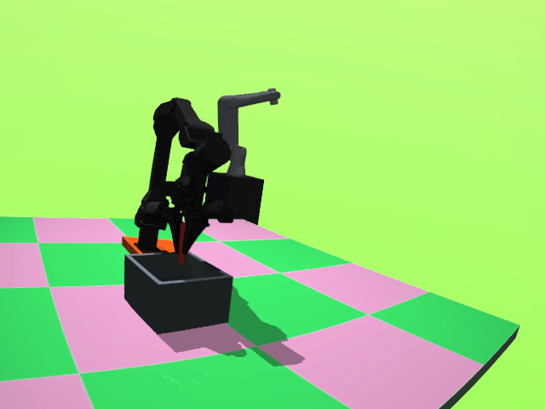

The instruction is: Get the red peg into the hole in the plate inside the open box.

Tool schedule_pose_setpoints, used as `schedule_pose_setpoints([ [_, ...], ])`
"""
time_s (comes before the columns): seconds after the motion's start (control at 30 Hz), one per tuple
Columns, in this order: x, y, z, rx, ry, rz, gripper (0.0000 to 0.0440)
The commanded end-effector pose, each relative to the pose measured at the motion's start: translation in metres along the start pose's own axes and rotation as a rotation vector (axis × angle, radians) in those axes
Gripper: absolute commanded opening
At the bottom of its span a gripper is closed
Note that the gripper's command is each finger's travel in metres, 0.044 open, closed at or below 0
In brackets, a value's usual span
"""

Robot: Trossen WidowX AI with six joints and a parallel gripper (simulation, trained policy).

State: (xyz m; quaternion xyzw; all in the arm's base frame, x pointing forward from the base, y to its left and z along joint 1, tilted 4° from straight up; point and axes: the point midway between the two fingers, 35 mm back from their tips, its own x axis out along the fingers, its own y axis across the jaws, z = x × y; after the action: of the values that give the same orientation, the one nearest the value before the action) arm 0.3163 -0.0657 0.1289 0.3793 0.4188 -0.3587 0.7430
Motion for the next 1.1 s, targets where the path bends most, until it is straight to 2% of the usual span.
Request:
schedule_pose_setpoints([
  [0.0,0.007,0.002,0.006,0.005,0.011,-0.004,0.001],
  [0.4,0.04,-0.001,0.009,0.001,0.064,-0.053,0.0014],
  [0.47,0.045,-0.002,0.009,-0.008,0.071,-0.063,0.0045],
  [0.57,0.051,-0.003,0.01,-0.025,0.081,-0.075,0.0119],
  [0.63,0.053,-0.004,0.011,-0.042,0.089,-0.089,0.0151],
  [1.07,0.049,0.008,0.016,-0.131,0.122,-0.131,0.0147],
])
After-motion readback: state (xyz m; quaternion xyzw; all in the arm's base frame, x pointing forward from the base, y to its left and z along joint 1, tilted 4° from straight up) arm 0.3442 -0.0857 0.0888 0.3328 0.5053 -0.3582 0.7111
